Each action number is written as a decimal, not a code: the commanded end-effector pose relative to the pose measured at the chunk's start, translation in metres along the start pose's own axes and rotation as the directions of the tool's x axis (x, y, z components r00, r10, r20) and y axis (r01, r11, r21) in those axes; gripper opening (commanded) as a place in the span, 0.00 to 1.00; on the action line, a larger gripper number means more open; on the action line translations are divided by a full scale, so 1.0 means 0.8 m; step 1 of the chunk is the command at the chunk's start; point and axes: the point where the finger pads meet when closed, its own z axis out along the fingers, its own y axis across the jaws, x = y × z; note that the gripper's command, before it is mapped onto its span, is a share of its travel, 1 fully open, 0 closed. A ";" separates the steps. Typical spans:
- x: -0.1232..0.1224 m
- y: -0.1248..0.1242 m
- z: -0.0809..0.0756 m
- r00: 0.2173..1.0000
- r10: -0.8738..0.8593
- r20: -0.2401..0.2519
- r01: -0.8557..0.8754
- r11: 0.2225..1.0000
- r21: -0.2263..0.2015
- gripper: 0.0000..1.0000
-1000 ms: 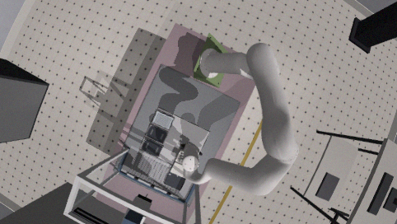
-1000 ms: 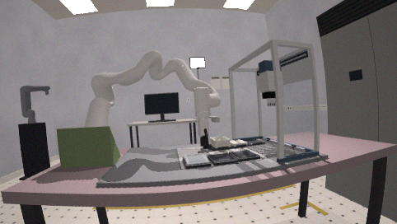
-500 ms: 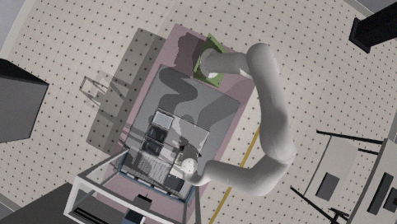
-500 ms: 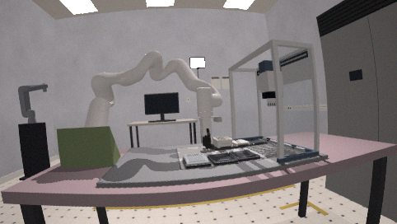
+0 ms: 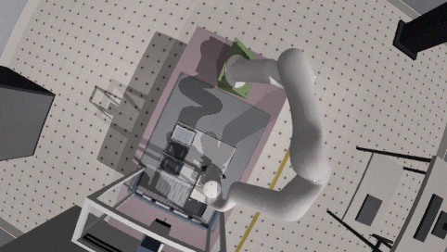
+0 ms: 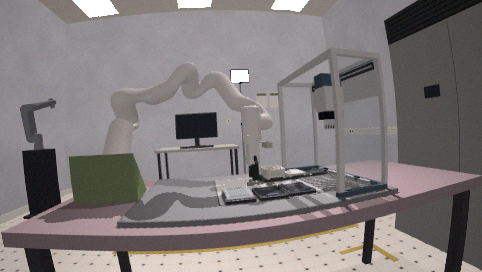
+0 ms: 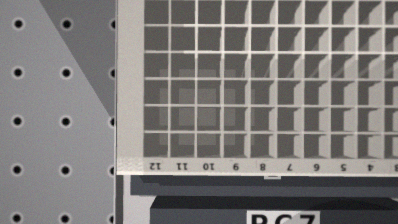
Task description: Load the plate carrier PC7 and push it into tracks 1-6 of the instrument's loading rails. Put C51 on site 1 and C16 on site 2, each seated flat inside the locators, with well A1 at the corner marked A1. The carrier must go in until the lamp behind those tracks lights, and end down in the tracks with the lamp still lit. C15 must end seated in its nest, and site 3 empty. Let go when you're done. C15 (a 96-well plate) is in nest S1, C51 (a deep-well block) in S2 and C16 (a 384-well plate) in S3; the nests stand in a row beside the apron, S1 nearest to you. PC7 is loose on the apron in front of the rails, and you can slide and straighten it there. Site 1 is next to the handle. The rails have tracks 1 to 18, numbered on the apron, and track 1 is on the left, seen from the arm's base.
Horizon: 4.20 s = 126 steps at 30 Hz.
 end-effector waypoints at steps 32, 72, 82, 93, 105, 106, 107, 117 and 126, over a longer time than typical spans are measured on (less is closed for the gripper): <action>0.021 0.000 -0.001 1.000 -0.001 -0.002 0.001 1.000 0.000 0.82; 0.028 0.000 -0.001 1.000 -0.001 -0.002 0.001 1.000 0.000 0.82; 0.028 0.000 -0.001 1.000 -0.001 -0.002 0.001 1.000 0.000 0.82; 0.025 0.000 -0.001 1.000 -0.001 -0.002 0.001 1.000 0.000 0.82; 0.019 0.000 -0.001 1.000 -0.001 -0.002 0.001 1.000 0.000 0.82; 0.019 0.000 -0.001 1.000 -0.001 -0.002 0.001 1.000 0.000 0.82; 0.019 0.000 -0.001 1.000 -0.001 -0.002 0.001 1.000 0.000 0.82; 0.019 0.000 -0.014 1.000 -0.001 -0.002 0.001 1.000 0.000 0.82; 0.019 0.000 -0.033 1.000 -0.001 -0.002 0.001 1.000 0.000 0.82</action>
